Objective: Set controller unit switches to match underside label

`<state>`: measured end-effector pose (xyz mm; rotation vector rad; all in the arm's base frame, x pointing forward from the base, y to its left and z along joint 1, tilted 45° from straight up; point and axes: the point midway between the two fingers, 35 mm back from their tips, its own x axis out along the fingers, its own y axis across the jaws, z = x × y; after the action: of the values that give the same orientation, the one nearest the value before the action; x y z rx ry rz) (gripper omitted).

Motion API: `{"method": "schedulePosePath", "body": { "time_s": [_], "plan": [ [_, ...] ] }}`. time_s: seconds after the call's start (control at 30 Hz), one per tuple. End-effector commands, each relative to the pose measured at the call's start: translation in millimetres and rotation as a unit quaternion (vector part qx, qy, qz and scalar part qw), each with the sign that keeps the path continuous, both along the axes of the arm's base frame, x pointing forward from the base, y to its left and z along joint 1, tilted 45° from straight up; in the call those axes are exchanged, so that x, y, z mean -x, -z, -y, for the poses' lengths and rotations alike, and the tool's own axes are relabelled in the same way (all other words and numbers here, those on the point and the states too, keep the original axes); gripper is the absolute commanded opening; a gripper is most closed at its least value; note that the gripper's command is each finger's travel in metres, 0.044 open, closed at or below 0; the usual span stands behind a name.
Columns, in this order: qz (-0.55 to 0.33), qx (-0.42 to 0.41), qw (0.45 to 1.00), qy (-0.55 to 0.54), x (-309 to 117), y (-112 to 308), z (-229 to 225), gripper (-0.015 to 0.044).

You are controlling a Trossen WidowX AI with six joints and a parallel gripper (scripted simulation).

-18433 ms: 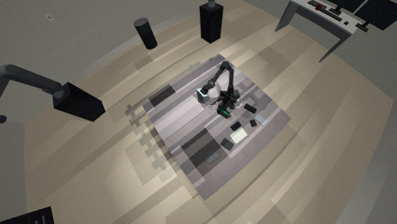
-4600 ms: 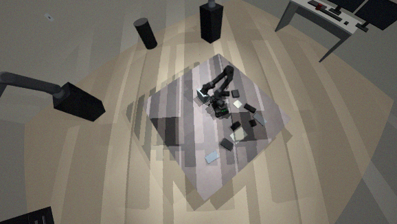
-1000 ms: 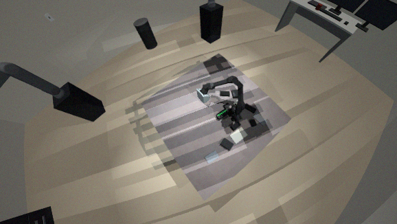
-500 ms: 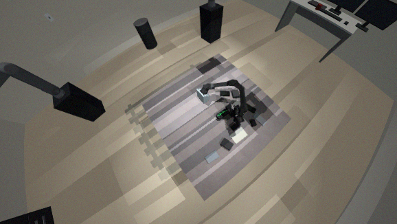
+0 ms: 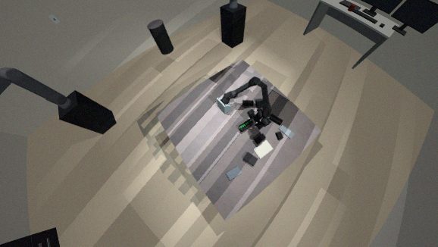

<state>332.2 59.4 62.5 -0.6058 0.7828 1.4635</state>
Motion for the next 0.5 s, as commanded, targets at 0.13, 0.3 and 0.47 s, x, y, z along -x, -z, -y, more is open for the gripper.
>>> {"method": "schedulePosePath", "body": {
  "time_s": [0.13, 0.3, 0.47],
  "plan": [
    [0.035, 0.035, 0.998, 0.043, 27.6, -3.5, 4.3, 0.0440],
    [0.035, 0.035, 0.998, 0.042, 27.2, -1.8, 2.5, 0.0440],
    [0.035, 0.036, 0.998, 0.042, 26.0, 3.9, -3.3, 0.0440]
  ]
}}
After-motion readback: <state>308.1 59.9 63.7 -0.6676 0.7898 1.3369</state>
